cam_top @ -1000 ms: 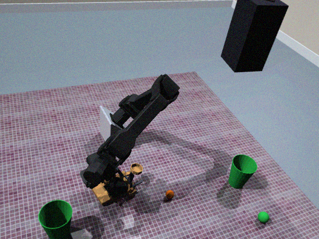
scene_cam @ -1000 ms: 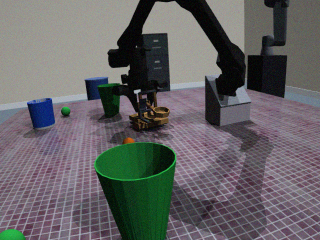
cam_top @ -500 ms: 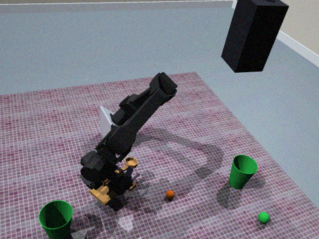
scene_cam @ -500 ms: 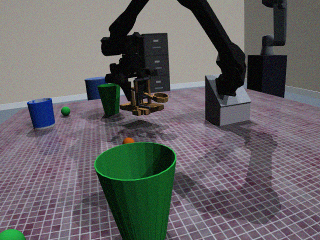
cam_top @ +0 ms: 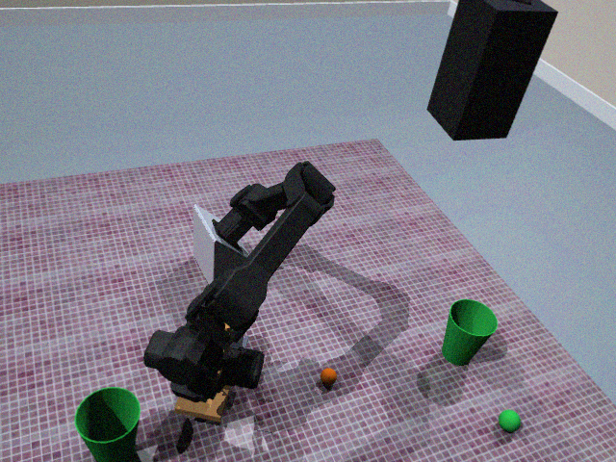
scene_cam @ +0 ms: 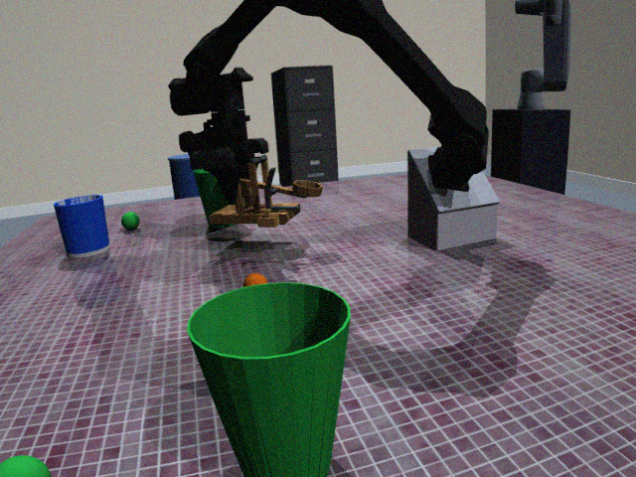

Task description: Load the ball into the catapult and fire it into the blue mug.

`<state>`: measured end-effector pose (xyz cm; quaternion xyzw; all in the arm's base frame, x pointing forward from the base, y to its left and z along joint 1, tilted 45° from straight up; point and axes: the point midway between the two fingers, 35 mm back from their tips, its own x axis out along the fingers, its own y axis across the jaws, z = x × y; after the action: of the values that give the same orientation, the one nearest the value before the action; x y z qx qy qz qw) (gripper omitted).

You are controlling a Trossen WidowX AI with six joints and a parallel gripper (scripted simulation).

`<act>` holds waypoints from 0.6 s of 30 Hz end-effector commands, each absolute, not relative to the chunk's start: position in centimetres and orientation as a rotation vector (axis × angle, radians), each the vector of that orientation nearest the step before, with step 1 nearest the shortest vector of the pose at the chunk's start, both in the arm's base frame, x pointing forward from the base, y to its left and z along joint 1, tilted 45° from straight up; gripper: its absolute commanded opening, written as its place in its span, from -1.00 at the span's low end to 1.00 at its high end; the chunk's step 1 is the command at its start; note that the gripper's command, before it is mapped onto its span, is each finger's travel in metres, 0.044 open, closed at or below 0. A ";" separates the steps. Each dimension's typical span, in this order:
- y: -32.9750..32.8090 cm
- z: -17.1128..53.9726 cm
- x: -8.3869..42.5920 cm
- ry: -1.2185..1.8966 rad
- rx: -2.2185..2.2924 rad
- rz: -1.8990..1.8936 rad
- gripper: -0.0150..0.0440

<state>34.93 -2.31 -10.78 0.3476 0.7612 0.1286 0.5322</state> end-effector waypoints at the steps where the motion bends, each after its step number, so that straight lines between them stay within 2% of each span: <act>1: -2.1 -10.6 36.7 1.761 0.744 0.420 -0.49; 18: -0.4 -11.2 37.8 1.731 0.684 0.495 -0.49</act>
<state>37.78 -0.67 -10.95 0.2871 0.7391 0.2121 0.5712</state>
